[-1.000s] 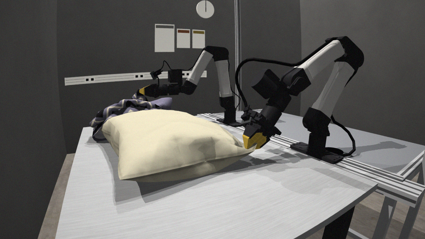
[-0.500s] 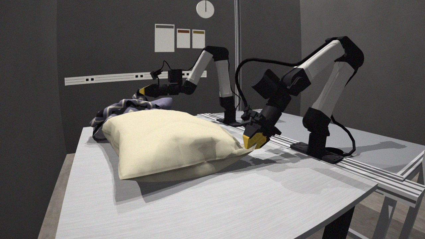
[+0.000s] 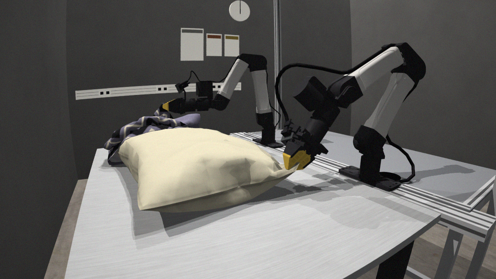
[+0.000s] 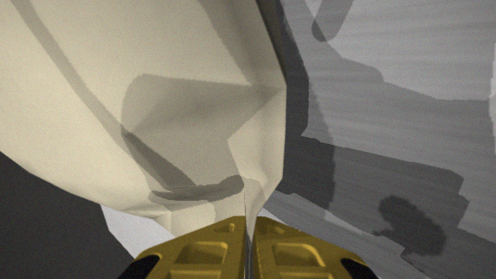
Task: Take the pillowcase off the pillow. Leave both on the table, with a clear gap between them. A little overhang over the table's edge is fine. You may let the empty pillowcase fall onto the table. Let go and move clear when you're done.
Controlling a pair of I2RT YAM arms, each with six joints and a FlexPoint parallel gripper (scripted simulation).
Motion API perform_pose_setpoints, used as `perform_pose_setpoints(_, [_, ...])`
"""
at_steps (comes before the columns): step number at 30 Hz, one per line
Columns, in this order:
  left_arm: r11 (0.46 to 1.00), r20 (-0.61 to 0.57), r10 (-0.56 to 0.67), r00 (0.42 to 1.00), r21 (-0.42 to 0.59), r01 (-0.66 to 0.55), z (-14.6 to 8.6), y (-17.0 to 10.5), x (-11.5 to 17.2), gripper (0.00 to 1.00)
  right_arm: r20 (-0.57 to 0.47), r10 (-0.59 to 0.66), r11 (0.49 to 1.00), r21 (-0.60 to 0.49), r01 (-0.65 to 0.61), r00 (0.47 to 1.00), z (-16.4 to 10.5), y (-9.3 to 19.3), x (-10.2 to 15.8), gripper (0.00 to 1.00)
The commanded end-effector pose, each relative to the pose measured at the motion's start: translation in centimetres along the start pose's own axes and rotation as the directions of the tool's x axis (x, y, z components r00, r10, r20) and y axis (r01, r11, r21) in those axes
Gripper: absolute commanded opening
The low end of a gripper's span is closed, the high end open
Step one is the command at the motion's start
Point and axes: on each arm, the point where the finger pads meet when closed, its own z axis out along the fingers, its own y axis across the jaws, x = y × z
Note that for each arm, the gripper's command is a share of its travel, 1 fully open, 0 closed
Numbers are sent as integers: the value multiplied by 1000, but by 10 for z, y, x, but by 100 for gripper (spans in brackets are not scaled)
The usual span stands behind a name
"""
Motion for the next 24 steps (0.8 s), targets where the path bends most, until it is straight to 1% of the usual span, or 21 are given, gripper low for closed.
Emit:
perform_pose_setpoints(1, [1000, 4, -2, 1000, -27, 2, -9, 13, -2, 0, 3, -1, 1000, -8, 1, 1000, 5, 3, 0, 0])
perform_pose_setpoints(24, [999, 7, 0, 1000, -33, 0, -26, 27, -4, 0, 3, -1, 1000, -8, 1, 1000, 5, 3, 0, 0])
